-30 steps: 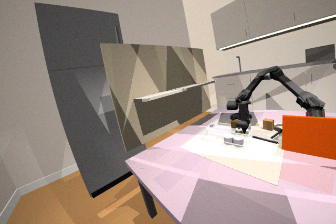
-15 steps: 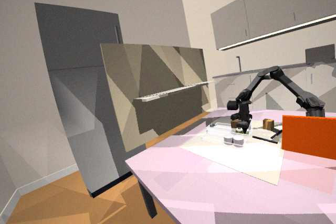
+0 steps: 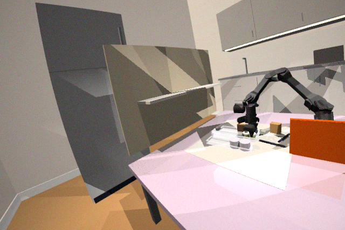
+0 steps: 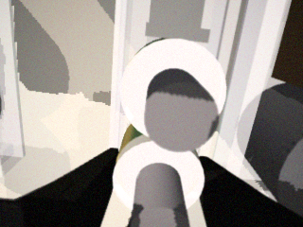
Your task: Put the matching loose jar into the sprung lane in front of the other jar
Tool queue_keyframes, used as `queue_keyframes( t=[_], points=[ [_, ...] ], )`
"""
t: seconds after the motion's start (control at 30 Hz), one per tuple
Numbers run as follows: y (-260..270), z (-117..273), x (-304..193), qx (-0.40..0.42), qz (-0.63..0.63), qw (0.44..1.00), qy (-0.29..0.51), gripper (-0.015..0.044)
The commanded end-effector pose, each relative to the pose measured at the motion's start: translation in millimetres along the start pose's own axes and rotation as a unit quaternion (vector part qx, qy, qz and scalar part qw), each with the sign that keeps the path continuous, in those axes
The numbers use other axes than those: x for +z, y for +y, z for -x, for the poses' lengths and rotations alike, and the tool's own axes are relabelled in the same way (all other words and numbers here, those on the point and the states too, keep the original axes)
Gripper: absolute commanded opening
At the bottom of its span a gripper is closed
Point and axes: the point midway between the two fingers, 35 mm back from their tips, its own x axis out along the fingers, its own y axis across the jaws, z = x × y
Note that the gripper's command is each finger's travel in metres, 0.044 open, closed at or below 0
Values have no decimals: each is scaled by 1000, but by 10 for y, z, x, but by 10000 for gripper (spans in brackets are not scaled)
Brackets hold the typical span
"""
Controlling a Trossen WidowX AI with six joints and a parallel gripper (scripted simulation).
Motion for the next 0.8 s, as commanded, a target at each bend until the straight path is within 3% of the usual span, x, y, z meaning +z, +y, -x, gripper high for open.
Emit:
queue_keyframes(
  t=[0.0, 0.43, 0.77],
  points=[
    [-1, -1, -11, -1, -2, 1000, -2, 0],
    [1, 0, -15, -1, -2, 1000, -2, 0],
    [1, 0, -6, -1, -2, 1000, -2, 263]
  ],
)
